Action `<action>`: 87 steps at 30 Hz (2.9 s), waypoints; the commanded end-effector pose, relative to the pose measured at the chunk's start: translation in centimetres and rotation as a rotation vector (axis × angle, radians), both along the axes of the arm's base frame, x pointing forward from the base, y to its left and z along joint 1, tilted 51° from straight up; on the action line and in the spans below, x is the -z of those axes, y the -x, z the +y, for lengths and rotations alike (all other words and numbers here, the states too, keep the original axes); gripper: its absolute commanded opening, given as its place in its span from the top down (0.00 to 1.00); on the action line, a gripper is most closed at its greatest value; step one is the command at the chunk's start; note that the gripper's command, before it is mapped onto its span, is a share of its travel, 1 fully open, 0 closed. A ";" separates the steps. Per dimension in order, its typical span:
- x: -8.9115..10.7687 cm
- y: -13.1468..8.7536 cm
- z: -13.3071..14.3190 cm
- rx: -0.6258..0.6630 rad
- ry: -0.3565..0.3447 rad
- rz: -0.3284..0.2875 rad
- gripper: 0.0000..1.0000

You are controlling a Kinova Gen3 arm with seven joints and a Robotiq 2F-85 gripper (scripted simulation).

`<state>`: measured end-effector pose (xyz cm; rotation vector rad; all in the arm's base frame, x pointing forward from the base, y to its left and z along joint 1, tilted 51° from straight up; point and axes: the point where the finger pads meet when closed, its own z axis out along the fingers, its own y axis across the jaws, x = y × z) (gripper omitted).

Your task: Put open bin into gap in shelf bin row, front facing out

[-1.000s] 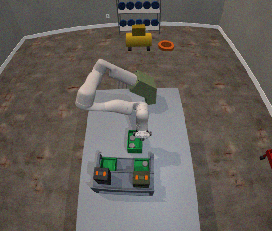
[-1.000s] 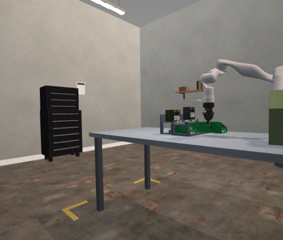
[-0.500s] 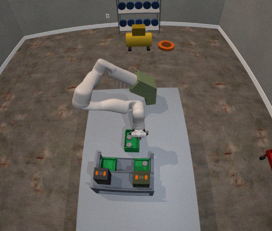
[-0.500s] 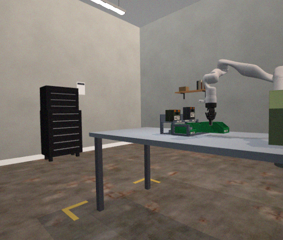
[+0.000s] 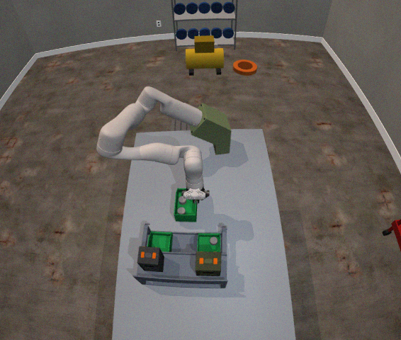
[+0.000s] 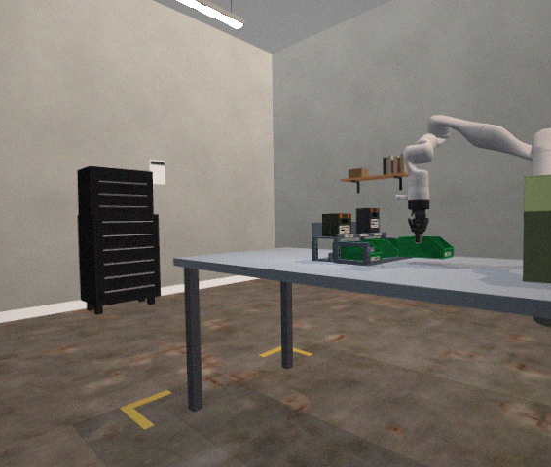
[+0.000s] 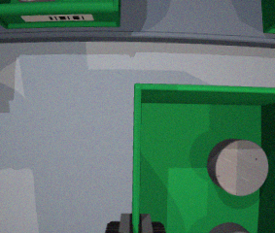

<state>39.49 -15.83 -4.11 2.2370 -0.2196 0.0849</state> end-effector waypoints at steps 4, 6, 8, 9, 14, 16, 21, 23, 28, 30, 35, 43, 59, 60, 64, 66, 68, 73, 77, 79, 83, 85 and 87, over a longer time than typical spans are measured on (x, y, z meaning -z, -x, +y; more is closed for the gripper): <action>-0.5 -3.6 -0.2 -0.003 -0.001 -0.003 0.90; -0.7 -4.5 -0.3 -0.003 -0.001 -0.003 0.90; -0.7 -4.5 -0.3 -0.003 -0.001 -0.003 0.90; -0.7 -4.5 -0.3 -0.003 -0.001 -0.003 0.90; -0.7 -4.5 -0.3 -0.003 -0.001 -0.003 0.90; -0.7 -4.5 -0.3 -0.003 -0.001 -0.003 0.90; -0.8 -5.3 -0.4 -0.003 -0.001 -0.003 0.90; -0.8 -5.5 -0.3 -0.003 -0.001 -0.003 0.90; -0.8 -5.5 -0.3 -0.003 -0.001 -0.003 0.90; -0.8 -5.5 -0.3 -0.003 -0.001 -0.003 0.90; -0.8 -5.3 -0.4 -0.002 -0.001 -0.002 0.90; -0.8 -4.8 -0.2 -0.003 -0.001 -0.003 0.90; -0.7 -4.5 -0.2 -0.003 -0.001 -0.003 0.90; -0.7 -4.5 -0.2 -0.003 -0.001 -0.003 0.90; -0.7 -4.5 -0.2 -0.003 -0.001 -0.003 0.90; -0.7 -4.5 -0.2 -0.003 -0.001 -0.003 0.90; -0.7 -4.5 -0.2 -0.003 -0.001 -0.003 0.90; -0.7 -4.4 -0.2 -0.003 -0.001 -0.003 0.90; -0.7 -4.4 -0.2 -0.003 -0.001 -0.003 0.90; -0.7 -4.4 -0.2 -0.003 -0.001 -0.003 0.90; -0.7 -4.4 -0.2 -0.003 -0.001 -0.003 0.90; -0.7 -4.4 -0.2 -0.003 -0.001 -0.003 0.90; -0.4 -4.0 -0.5 -0.002 -0.001 -0.002 0.90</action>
